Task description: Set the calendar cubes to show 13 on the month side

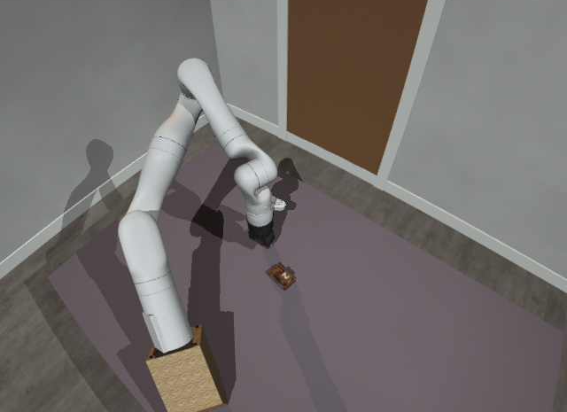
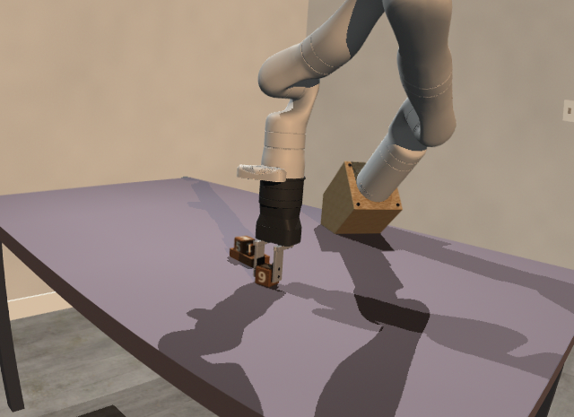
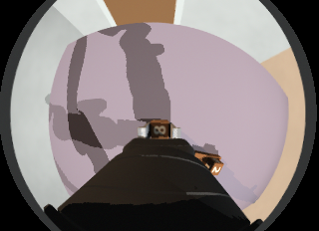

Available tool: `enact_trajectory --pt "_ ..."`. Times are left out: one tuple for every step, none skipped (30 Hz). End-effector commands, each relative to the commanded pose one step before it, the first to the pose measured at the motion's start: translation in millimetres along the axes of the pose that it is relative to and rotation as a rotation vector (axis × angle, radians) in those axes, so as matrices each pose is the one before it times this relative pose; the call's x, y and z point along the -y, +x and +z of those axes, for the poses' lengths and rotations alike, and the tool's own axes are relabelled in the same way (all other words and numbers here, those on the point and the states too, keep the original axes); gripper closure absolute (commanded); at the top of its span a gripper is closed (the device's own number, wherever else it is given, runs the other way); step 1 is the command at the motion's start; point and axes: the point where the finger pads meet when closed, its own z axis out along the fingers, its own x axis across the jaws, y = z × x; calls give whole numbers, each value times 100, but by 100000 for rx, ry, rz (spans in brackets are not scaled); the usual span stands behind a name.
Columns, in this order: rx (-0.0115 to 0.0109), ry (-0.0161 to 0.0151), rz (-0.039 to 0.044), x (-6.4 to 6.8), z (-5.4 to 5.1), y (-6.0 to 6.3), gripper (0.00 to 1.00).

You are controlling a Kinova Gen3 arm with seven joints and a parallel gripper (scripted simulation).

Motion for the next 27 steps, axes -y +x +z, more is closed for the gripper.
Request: enact_trajectory --pt "-101 122 3 35 -53 35 40" --pt "0 0 0 0 0 0 40" --pt "0 0 0 0 0 0 40" --pt "0 0 0 0 0 0 40" --pt "0 0 0 0 0 0 40" --pt "0 0 0 0 0 0 40" --pt "0 0 0 0 0 0 40" --pt "0 0 0 0 0 0 40" --pt "0 0 0 0 0 0 40" --pt "0 0 0 0 0 0 40" --pt "0 0 0 0 0 0 40" --pt "0 0 0 0 0 0 40" --pt "0 0 0 0 0 0 40" --pt "0 0 0 0 0 0 40" --pt "0 0 0 0 0 0 40" --pt "0 0 0 0 0 0 40" --pt "0 0 0 0 0 0 40" --pt "0 0 0 0 0 0 34" --pt "0 0 0 0 0 0 34" --pt "0 0 0 0 0 0 34" --pt "0 0 0 0 0 0 28" --pt "0 0 0 0 0 0 28" --pt "0 0 0 0 0 0 28" --pt "0 0 0 0 0 0 22" --pt "0 0 0 0 0 0 22" --pt "0 0 0 0 0 0 22" --pt "0 0 0 0 0 0 16"
